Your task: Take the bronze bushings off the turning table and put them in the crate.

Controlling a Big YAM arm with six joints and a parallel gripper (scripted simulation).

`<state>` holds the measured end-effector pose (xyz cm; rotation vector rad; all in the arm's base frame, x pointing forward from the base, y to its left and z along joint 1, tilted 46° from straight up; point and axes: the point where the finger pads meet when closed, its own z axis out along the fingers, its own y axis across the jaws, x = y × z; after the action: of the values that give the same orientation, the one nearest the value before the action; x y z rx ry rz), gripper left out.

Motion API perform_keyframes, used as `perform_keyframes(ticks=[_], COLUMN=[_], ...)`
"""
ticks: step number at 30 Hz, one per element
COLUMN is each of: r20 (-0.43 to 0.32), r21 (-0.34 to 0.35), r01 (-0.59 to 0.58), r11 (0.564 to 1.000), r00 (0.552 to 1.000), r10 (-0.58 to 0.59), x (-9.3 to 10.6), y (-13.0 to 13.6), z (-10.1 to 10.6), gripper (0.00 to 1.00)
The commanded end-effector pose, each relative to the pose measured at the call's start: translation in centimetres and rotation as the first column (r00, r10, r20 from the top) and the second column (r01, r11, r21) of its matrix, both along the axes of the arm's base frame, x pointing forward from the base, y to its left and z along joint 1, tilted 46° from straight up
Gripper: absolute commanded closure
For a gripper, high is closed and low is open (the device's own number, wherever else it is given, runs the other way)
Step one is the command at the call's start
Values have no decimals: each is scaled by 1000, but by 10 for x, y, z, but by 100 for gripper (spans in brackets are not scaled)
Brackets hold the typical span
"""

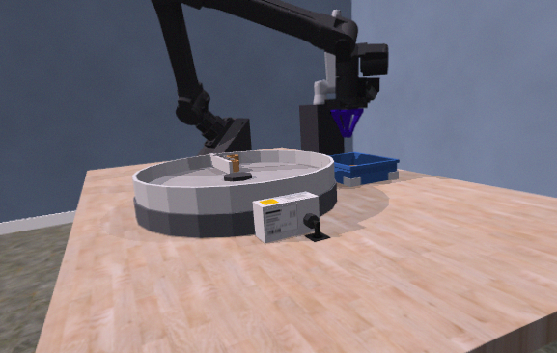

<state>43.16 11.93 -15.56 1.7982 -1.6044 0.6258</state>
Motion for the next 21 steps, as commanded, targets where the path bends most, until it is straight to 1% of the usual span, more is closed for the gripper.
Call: perform_keyframes(ticks=[1, 6, 11, 13, 15, 18, 21], r20=[47, 45, 43, 43, 41, 17, 16], r21=[31, 29, 26, 26, 24, 15, 14], r01=[-7, -7, -7, -7, -7, -6, -6], r11=[999, 1000, 1000, 1000, 1000, 1000, 1000], r00=[999, 999, 999, 999, 999, 1000, 1000], r10=[5, 5, 6, 6, 6, 6, 6], x=[2, -27, -60, -60, -82, -106, -127], y=[-9, -43, -83, -83, -109, -132, -156], z=[35, 68, 109, 109, 135, 159, 183], gripper=[87, 87, 87, 87, 87, 87, 87])
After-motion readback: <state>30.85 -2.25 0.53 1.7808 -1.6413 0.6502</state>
